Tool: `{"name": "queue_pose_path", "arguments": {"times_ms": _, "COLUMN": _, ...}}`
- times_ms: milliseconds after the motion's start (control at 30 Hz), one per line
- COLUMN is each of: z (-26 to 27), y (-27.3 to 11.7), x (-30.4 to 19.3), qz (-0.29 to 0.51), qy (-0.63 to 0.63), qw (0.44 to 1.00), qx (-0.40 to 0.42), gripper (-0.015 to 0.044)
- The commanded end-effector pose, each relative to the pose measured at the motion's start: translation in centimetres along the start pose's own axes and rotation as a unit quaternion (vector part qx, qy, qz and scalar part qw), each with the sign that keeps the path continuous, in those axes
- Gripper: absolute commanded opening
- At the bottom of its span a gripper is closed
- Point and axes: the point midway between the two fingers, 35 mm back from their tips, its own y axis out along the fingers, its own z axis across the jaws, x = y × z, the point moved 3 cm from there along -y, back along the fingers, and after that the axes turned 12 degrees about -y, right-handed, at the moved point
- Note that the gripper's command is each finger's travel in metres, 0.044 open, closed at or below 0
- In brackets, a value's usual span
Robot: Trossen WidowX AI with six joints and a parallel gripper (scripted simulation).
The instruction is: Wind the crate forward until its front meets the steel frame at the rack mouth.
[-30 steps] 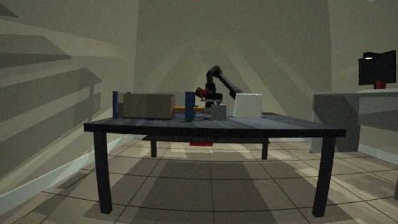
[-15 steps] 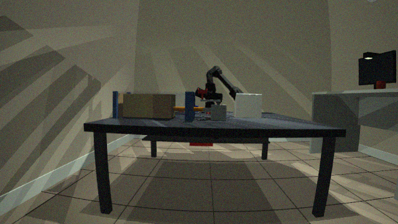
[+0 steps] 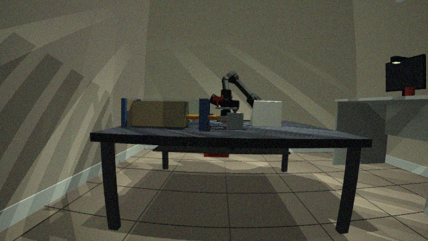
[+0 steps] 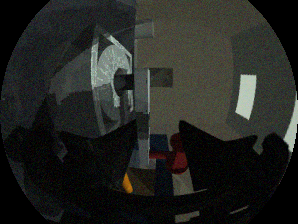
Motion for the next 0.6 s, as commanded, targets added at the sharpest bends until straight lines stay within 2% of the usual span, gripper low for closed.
{"name": "queue_pose_path", "arguments": {"times_ms": 0, "z": 0.3, "y": 0.1, "x": 0.0, "qz": 0.0, "qy": -0.002, "qw": 1.0, "qx": 0.003, "gripper": 0.024}}
{"name": "queue_pose_path", "arguments": {"times_ms": 367, "z": 0.0, "y": -0.2, "x": 0.0, "qz": 0.0, "qy": 0.0, "qw": 1.0, "qx": 0.001, "gripper": 0.024}}
{"name": "queue_pose_path", "arguments": {"times_ms": 467, "z": 0.2, "y": -2.1, "x": -0.4, "qz": 0.002, "qy": 0.0, "qw": 1.0, "qx": 0.006, "gripper": 0.024}}
{"name": "queue_pose_path", "arguments": {"times_ms": 567, "z": 0.4, "y": -5.7, "x": -0.5, "qz": 0.005, "qy": 0.0, "qw": 1.0, "qx": 0.011, "gripper": 0.024}}
